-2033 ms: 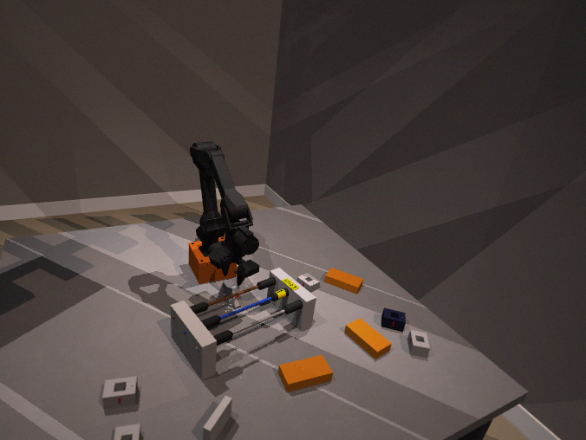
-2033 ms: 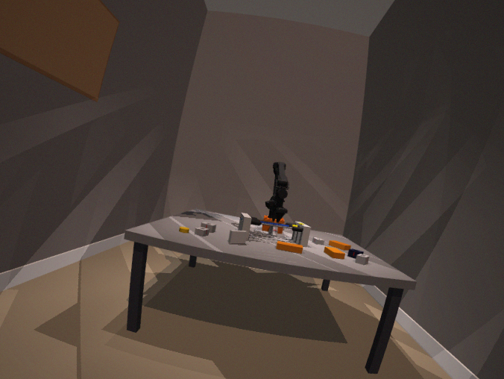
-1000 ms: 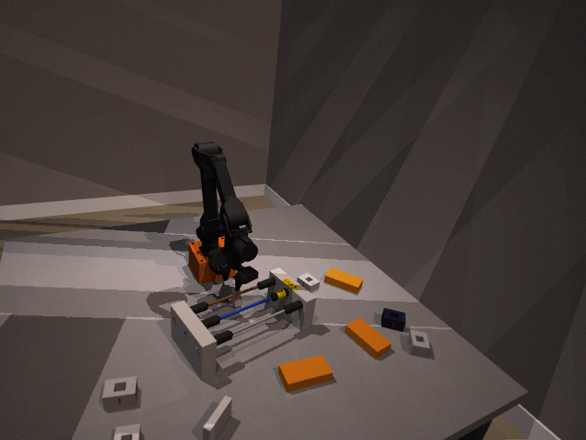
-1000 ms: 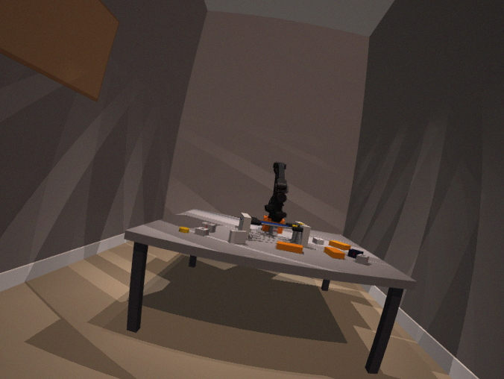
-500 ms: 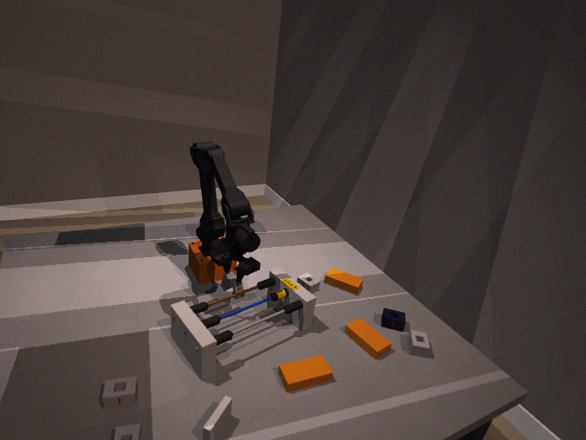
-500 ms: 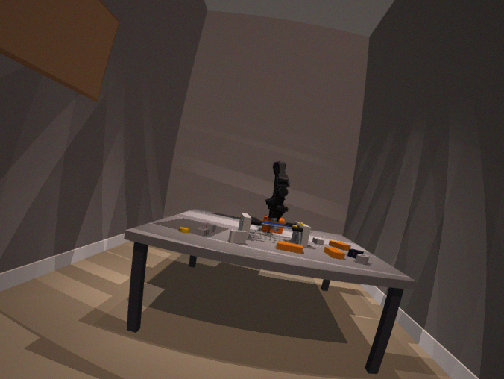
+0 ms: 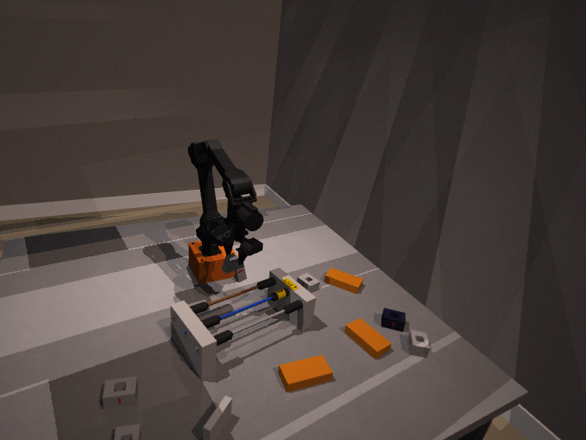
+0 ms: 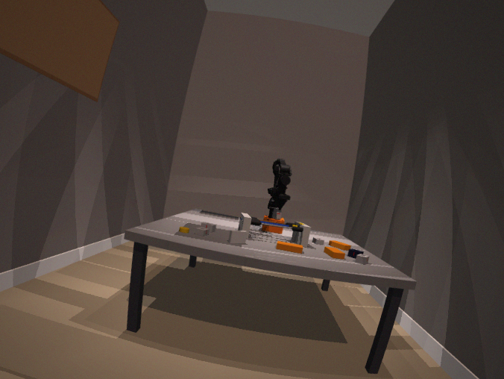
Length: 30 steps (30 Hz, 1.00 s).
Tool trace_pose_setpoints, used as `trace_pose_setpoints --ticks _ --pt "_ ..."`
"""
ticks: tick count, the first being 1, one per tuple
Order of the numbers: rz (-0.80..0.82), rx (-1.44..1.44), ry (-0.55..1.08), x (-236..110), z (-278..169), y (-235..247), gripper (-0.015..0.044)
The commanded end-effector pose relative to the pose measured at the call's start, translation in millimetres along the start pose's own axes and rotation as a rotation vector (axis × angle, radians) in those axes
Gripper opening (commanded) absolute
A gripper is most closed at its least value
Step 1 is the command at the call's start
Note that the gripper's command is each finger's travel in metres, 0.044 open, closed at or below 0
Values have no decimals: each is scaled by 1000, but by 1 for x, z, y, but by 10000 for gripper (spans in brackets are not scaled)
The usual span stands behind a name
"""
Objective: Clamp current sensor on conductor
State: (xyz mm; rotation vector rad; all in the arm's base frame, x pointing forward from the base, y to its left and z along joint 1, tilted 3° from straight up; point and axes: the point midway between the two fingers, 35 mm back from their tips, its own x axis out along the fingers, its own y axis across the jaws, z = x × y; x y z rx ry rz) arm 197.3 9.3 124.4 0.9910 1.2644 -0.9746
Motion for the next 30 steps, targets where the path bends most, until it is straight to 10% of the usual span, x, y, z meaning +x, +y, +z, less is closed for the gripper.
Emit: trace_pose_setpoints --ticks 1,30 --pt "5 4 -6 -13 1 0 0" --pt "6 -930 -10 -18 6 41 0"
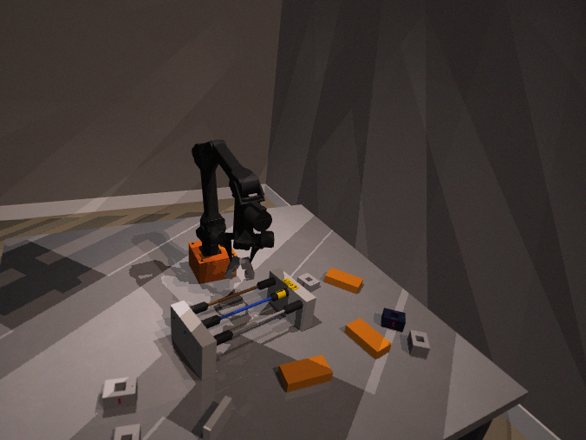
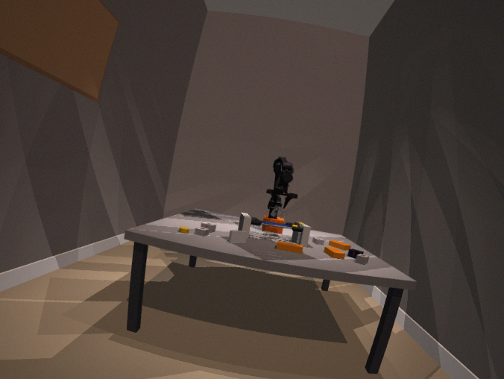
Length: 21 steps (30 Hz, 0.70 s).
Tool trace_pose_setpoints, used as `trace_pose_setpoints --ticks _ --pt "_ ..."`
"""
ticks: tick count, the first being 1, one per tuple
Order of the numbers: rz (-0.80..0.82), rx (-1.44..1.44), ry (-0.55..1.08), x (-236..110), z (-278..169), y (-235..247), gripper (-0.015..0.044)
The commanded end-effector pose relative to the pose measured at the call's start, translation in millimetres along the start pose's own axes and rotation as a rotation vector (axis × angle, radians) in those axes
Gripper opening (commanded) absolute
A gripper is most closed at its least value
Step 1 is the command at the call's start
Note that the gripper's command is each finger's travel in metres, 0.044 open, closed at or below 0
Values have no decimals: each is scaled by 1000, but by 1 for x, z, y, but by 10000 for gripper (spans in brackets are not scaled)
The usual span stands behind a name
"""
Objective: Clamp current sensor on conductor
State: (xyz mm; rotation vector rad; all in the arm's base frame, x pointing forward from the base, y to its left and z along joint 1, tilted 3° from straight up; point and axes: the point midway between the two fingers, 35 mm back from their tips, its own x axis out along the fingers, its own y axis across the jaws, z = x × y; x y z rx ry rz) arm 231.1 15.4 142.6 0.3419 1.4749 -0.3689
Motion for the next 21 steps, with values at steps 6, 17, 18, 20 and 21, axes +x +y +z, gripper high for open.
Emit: trace_pose_setpoints --ticks 6,17,18,20,21 --pt "0 -319 -11 -2 13 9 0" --pt "-2 -708 -13 -2 27 20 0" --pt "-2 -743 -13 -2 29 21 0" --pt "-2 -814 -13 -2 31 23 0" --pt "-2 -849 -13 -1 33 24 0"
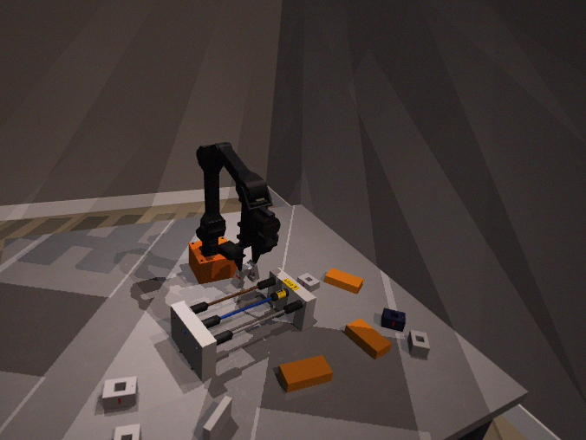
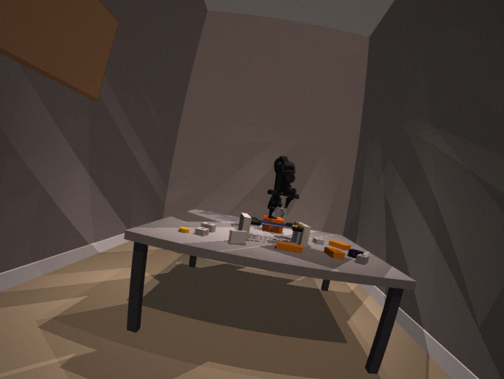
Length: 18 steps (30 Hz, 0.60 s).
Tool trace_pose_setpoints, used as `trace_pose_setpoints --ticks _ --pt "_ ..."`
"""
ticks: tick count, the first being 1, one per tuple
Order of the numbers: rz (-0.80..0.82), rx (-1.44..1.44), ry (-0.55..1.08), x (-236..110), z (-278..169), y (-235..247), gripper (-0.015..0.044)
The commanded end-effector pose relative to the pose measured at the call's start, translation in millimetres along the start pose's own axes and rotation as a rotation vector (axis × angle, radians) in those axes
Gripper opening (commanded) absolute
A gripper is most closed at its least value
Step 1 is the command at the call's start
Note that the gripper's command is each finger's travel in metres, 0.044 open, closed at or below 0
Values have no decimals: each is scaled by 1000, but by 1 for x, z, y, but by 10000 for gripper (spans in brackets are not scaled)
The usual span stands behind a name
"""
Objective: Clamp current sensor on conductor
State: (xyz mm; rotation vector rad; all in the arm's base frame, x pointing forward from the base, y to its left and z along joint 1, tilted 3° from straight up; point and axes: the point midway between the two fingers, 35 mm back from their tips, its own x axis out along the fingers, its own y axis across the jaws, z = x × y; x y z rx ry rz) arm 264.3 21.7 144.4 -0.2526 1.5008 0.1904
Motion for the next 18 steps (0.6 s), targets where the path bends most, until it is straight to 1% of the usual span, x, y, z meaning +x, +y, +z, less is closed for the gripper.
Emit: trace_pose_setpoints --ticks 1,18 --pt "-7 -142 -8 -1 8 -1 0" --pt "-10 -743 -8 2 35 -3 0"
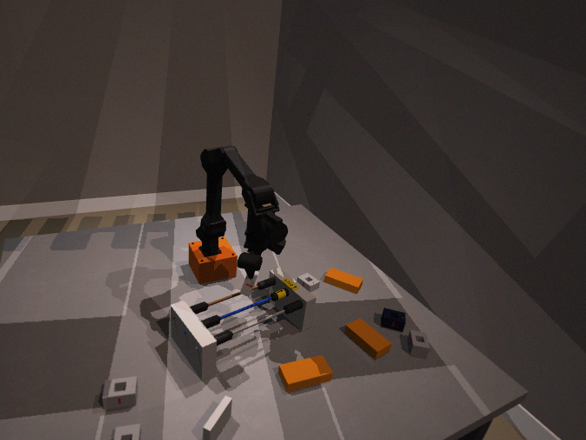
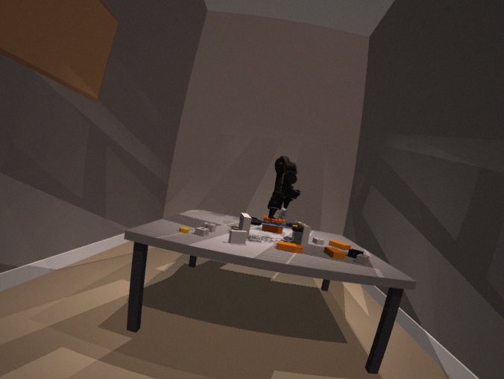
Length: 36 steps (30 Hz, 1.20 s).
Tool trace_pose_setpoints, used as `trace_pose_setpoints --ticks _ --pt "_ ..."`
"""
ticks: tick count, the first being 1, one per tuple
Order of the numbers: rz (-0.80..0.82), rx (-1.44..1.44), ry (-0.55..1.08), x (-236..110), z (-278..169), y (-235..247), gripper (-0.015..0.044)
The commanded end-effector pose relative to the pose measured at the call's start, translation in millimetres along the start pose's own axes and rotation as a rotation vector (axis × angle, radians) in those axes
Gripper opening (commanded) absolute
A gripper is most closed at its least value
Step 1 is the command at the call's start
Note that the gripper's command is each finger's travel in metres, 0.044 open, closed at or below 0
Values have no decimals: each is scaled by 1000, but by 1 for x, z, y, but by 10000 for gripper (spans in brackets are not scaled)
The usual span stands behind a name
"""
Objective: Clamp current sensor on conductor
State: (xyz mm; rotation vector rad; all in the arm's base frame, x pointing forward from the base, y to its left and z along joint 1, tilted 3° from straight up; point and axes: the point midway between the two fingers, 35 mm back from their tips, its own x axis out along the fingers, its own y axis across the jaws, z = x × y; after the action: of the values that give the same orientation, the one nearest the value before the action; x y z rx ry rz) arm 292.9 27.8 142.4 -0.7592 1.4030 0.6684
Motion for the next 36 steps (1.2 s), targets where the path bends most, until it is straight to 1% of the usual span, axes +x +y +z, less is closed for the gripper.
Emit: trace_pose_setpoints --ticks 1,19,26,36 --pt "-11 -142 -3 -1 6 -6 0" --pt "-14 -773 -1 6 28 -23 0" --pt "-14 -796 -1 9 29 -24 0" --pt "-14 -796 -1 25 30 -25 0"
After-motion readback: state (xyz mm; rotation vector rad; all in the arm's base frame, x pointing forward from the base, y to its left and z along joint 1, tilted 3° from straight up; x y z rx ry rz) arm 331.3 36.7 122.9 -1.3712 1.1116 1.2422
